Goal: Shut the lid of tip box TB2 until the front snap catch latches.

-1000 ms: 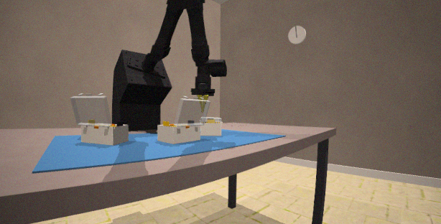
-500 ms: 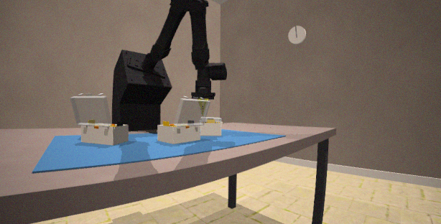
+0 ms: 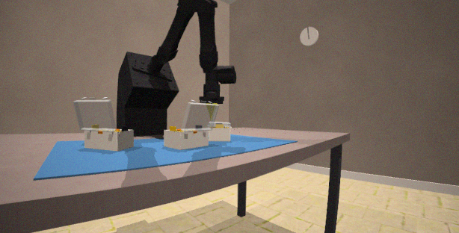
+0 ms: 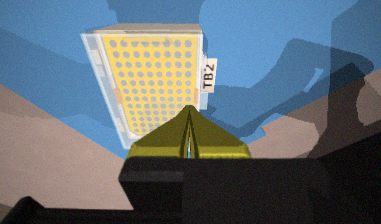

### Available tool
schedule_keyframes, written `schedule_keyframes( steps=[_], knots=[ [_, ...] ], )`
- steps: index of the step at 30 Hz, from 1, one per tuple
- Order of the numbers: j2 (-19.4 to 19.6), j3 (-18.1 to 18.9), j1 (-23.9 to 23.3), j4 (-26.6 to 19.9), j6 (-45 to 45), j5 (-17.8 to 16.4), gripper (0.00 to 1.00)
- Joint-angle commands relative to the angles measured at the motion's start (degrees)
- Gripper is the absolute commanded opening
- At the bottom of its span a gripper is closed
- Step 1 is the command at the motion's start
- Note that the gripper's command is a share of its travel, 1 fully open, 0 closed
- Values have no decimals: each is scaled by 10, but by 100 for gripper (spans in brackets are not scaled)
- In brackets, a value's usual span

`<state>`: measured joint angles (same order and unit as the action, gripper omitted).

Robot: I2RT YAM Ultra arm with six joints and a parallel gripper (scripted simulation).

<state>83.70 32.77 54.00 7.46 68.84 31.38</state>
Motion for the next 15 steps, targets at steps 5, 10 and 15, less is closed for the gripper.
schedule_keyframes(
  steps=[5, 10, 15],
  knots=[
    [2, 2, -1, 5, -2, -1, 0],
    [5, 2, -2, 8, -4, -2, 0],
    [10, 3, -4, 13, -5, -4, 0]
  ],
)
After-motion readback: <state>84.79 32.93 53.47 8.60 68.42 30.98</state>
